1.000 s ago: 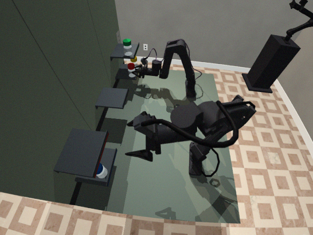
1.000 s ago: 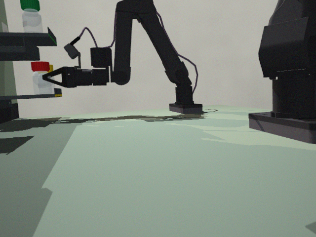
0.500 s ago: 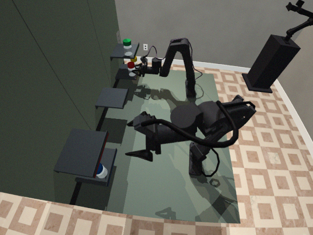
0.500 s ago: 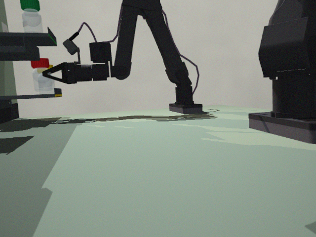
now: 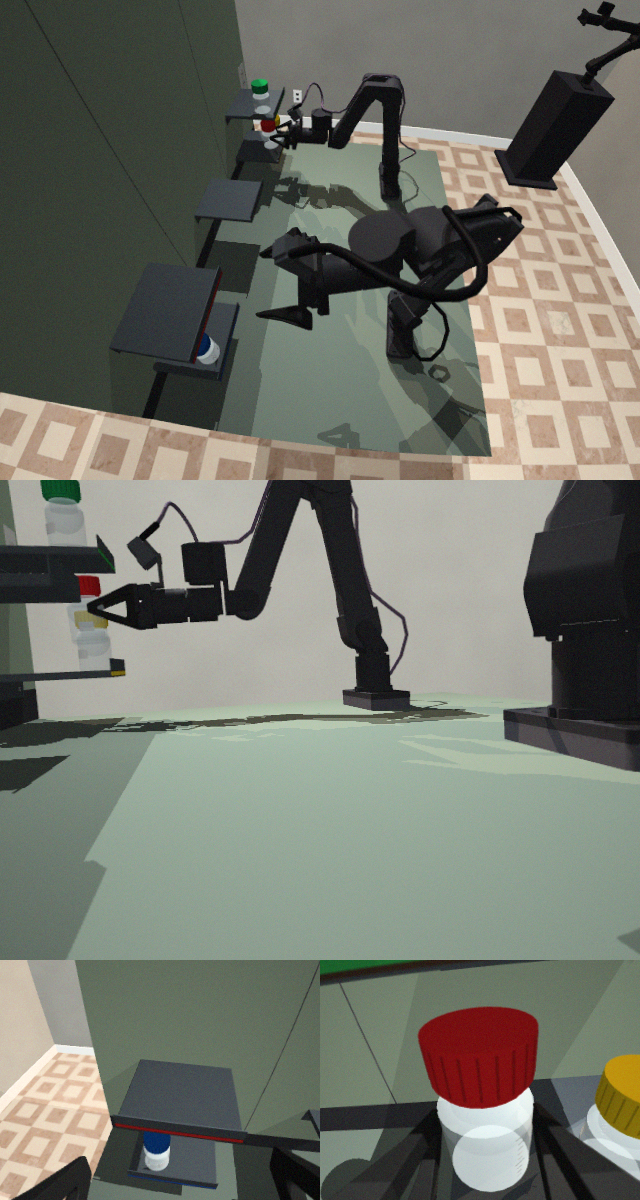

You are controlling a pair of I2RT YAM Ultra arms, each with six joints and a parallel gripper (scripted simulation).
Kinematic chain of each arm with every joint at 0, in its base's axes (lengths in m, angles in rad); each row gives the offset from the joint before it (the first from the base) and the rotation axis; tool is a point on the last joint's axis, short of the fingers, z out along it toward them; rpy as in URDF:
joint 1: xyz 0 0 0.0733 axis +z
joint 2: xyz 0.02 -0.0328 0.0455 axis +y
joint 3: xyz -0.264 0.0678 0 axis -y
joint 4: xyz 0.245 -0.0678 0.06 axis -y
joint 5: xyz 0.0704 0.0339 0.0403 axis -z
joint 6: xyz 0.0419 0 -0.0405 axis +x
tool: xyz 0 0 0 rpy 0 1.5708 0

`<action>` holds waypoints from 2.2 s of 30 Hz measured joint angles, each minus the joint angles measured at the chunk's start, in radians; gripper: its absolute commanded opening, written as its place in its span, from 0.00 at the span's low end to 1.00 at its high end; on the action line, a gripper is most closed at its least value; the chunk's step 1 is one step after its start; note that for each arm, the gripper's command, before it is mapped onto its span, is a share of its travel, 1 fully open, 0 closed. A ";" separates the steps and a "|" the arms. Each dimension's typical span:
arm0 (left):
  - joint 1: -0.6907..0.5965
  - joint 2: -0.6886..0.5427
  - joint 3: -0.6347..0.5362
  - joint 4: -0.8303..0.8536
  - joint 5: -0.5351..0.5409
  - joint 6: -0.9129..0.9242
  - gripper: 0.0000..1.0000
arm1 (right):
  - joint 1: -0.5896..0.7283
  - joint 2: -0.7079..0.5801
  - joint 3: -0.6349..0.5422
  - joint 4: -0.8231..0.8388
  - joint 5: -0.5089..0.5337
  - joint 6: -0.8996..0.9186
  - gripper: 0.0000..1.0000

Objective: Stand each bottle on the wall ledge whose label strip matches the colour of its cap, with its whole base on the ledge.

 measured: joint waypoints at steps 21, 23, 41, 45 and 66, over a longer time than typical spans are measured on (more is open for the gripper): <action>0.000 0.000 0.000 0.000 0.000 0.000 1.00 | 0.000 -0.034 -0.056 0.013 0.003 0.000 0.49; 0.000 0.000 0.000 0.000 0.000 0.000 1.00 | 0.000 -0.046 -0.072 0.016 0.003 0.000 0.49; 0.000 0.000 0.000 0.000 0.000 0.000 1.00 | 0.000 -0.173 -0.220 0.019 -0.003 0.000 0.49; 0.000 0.000 0.000 0.000 0.000 0.000 1.00 | 0.000 -0.198 -0.240 0.019 -0.004 0.000 0.49; 0.000 0.000 0.000 0.000 0.000 0.000 1.00 | -0.009 -0.362 -0.360 0.003 -0.011 0.000 0.49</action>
